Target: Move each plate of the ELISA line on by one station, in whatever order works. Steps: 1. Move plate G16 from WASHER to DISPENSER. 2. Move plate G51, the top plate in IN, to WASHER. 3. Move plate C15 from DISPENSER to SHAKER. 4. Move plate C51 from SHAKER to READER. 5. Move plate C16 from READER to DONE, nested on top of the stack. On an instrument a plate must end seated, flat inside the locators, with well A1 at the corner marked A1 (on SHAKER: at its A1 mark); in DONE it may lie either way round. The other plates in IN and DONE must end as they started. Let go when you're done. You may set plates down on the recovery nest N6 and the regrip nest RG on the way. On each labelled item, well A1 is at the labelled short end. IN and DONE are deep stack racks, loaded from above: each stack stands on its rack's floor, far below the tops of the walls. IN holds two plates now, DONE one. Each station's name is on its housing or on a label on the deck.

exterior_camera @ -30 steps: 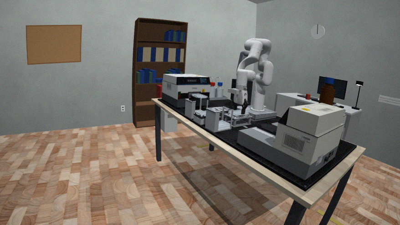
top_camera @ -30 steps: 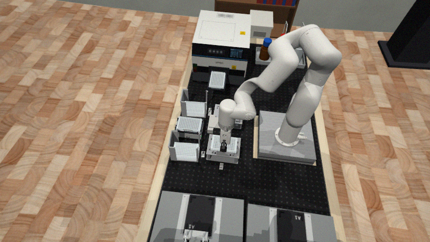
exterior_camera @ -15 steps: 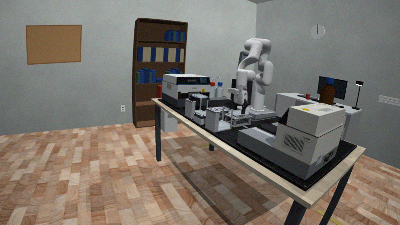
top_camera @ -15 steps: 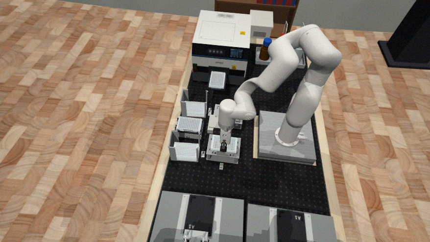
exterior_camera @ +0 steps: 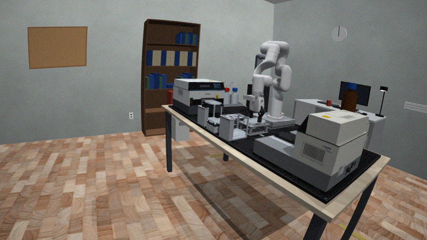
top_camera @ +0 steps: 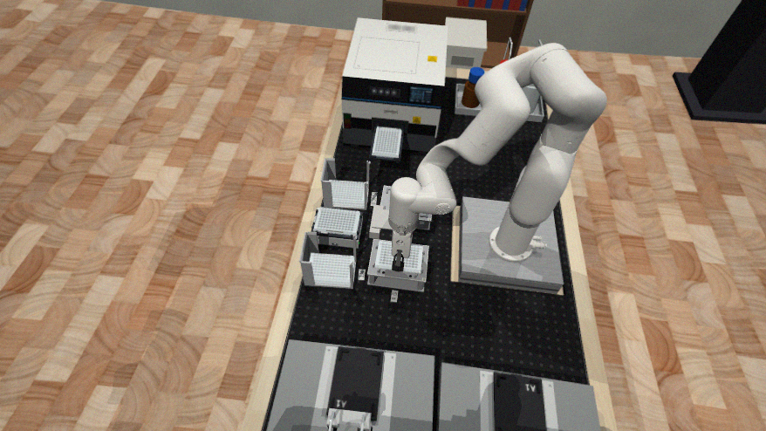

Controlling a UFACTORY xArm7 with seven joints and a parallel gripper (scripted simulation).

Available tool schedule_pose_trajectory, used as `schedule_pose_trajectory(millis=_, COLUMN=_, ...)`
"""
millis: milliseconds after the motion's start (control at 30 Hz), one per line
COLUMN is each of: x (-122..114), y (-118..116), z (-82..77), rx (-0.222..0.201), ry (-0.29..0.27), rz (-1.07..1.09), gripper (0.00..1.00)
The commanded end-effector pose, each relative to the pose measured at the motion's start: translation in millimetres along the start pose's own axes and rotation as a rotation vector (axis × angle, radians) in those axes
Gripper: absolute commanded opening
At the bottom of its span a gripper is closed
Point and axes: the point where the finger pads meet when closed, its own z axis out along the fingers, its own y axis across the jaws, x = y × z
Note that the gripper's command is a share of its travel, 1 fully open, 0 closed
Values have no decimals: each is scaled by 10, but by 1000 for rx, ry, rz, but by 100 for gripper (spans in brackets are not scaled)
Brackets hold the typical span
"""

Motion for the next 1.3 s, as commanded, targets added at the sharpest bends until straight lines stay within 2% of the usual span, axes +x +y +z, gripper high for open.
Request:
schedule_pose_trajectory(millis=0, x=16, y=-4, z=5, rx=1, ry=4, rz=0, gripper=0)
schedule_pose_trajectory(millis=967, x=16, y=-4, z=55, rx=1, ry=4, rz=0, gripper=0)
schedule_pose_trajectory(millis=1000, x=16, y=-4, z=55, rx=1, ry=4, rz=0, gripper=100)
schedule_pose_trajectory(millis=1267, x=17, y=-4, z=55, rx=1, ry=4, rz=0, gripper=100)
